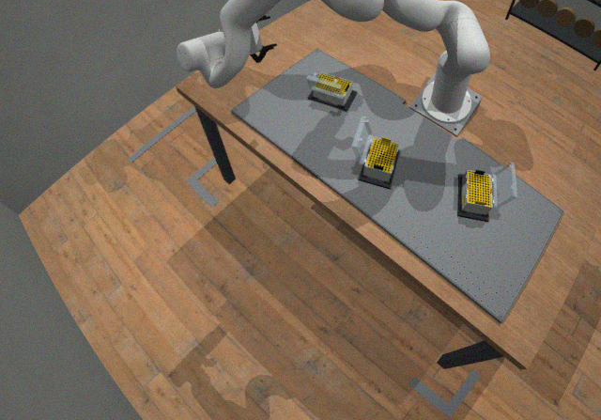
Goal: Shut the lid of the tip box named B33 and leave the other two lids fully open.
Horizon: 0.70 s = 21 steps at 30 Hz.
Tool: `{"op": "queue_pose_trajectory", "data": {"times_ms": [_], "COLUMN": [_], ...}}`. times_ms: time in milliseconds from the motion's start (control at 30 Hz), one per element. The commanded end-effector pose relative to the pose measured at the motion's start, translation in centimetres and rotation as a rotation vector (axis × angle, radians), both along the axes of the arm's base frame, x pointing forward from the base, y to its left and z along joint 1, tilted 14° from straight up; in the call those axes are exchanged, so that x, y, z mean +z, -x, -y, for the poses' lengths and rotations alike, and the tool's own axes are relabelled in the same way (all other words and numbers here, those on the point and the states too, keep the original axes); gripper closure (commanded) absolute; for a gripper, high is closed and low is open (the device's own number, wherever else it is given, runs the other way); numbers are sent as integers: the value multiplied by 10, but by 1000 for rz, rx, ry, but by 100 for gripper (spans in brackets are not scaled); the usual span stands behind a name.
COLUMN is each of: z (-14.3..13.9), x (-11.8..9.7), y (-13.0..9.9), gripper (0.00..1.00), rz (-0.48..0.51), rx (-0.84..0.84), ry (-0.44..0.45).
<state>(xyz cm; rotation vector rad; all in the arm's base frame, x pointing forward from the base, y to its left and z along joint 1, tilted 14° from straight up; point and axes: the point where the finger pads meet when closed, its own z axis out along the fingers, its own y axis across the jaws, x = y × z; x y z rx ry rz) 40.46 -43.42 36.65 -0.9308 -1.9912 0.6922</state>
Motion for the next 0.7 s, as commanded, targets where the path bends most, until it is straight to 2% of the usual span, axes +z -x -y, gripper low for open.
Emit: {"op": "queue_pose_trajectory", "data": {"times_ms": [0,533,667], "z": [0,0,-18], "x": [1,1,-2], "y": [0,0,-9], "gripper": [0,0,0], "rz": [1,1,64], "rx": [0,0,53], "ry": [1,1,-64]}}
